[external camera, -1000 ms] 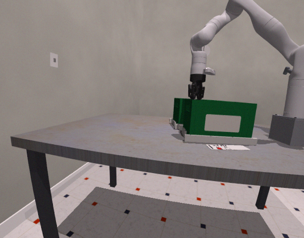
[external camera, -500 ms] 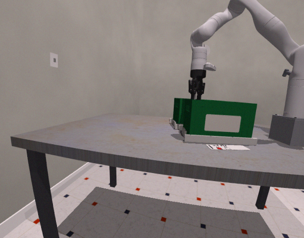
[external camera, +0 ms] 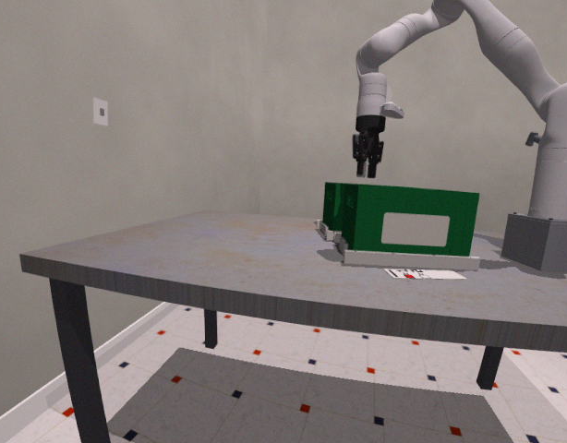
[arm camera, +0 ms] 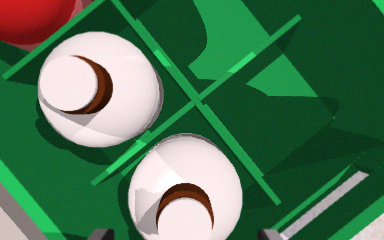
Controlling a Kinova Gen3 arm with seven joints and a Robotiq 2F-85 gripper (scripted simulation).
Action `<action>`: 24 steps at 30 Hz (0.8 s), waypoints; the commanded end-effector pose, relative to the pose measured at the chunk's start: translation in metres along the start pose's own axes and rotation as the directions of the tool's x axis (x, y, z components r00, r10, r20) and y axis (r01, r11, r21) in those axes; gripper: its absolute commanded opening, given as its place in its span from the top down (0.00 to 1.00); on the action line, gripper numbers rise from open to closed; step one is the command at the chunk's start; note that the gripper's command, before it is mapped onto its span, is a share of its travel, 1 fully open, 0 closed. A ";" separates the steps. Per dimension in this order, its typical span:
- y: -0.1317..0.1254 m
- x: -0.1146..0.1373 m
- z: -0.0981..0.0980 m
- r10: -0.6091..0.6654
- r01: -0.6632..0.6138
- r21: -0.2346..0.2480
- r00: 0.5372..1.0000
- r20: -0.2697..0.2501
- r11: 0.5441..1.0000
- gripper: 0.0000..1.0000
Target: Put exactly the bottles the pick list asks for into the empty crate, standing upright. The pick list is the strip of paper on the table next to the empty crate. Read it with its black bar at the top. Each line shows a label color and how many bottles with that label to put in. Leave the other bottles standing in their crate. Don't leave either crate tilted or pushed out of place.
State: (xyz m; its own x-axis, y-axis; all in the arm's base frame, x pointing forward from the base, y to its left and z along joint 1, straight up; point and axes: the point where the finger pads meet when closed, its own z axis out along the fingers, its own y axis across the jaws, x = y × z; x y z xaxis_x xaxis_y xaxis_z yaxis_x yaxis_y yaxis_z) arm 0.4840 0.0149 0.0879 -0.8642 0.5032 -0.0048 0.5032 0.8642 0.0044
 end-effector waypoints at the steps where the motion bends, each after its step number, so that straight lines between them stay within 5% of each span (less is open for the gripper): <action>1: 0.000 0.000 -0.007 0.000 0.000 -0.001 1.000 0.002 1.000 0.33; 13: 0.000 0.000 -0.030 0.000 0.000 -0.001 1.000 0.002 1.000 0.33; 24: 0.025 0.046 -0.049 0.000 0.000 -0.001 1.000 0.001 1.000 0.33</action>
State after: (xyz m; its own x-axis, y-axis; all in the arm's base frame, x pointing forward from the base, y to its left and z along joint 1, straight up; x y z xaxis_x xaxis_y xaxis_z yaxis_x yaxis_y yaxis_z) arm 0.4596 0.0535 0.1338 -0.8642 0.5031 -0.0044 0.5030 0.8643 0.0044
